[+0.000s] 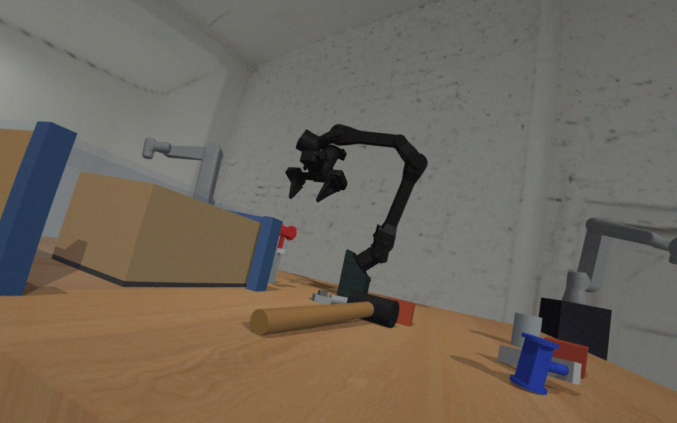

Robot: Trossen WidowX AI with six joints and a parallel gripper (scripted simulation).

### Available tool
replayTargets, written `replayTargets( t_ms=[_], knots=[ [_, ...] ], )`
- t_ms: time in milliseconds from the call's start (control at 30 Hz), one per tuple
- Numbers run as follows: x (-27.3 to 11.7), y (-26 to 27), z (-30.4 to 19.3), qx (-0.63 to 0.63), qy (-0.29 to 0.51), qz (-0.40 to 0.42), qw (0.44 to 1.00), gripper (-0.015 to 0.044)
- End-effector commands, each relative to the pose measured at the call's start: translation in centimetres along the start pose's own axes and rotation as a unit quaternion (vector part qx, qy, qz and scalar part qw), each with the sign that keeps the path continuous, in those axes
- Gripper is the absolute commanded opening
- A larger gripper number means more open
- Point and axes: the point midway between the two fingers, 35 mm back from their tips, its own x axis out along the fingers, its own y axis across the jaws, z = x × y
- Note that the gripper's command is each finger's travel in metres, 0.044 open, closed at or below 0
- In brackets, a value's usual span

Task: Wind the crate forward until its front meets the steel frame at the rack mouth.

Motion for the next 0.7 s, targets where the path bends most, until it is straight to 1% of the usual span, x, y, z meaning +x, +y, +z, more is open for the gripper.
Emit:
replayTargets(
  t_ms=[0,200,433,667],
  knots=[
    [-0.1,-2.3,0.5,0.002,0.027,-0.002,1.000,0.0440],
    [-0.3,-7.1,1.0,0.006,0.089,-0.002,0.996,0.0440],
    [0.4,-12.2,0.4,0.007,0.160,0.003,0.987,0.0440],
    [0.5,-12.6,0.3,0.007,0.166,0.004,0.986,0.0440]
  ],
)
